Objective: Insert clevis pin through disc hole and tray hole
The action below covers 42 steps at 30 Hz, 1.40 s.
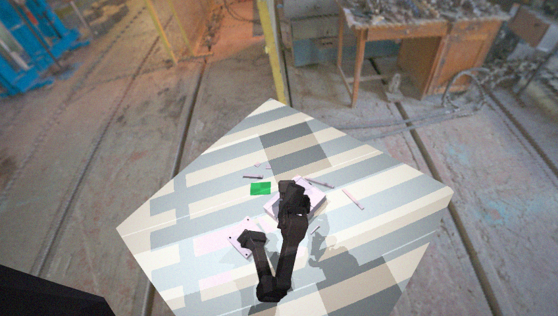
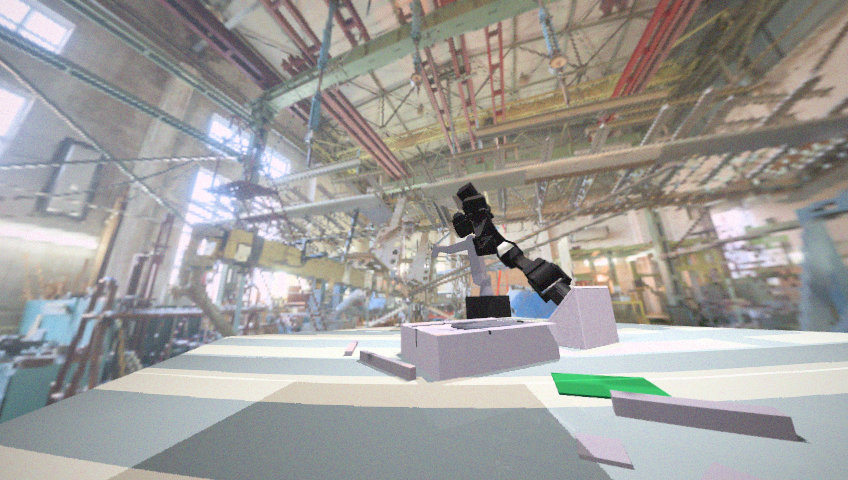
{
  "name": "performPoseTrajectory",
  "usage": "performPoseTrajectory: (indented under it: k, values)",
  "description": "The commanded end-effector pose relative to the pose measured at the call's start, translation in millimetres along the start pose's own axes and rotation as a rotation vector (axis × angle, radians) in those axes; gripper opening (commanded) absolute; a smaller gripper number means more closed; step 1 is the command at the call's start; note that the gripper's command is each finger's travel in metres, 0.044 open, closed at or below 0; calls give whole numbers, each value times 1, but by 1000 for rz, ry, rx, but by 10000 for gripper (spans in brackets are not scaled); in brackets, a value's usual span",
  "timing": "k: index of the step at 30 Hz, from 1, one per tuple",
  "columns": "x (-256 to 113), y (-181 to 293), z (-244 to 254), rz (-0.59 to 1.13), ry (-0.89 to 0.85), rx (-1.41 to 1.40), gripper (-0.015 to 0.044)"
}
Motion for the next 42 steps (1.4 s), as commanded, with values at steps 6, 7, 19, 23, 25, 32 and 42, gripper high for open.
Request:
performPoseTrajectory:
  k: [6,7,19,23,25,32,42]
  values:
    - [81,-76,-10,-52,469,-447,160]
    - [87,-81,-14,-38,505,-480,160]
    - [134,-121,-56,154,766,-727,160]
    - [132,-119,-59,154,766,-727,160]
    - [132,-119,-59,154,766,-727,160]
    - [134,-119,-60,154,766,-727,160]
    - [145,-121,-70,153,766,-727,160]
Point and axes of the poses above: the point midway between the two fingers, 35 mm back from their tips, its own x axis out along the fingers, its own z axis across the jaws, y = z × x, the point moved 6 cm from there along -x, back along the fingers, and after that the axes turned 7 degrees about x, right-handed, at the moved point
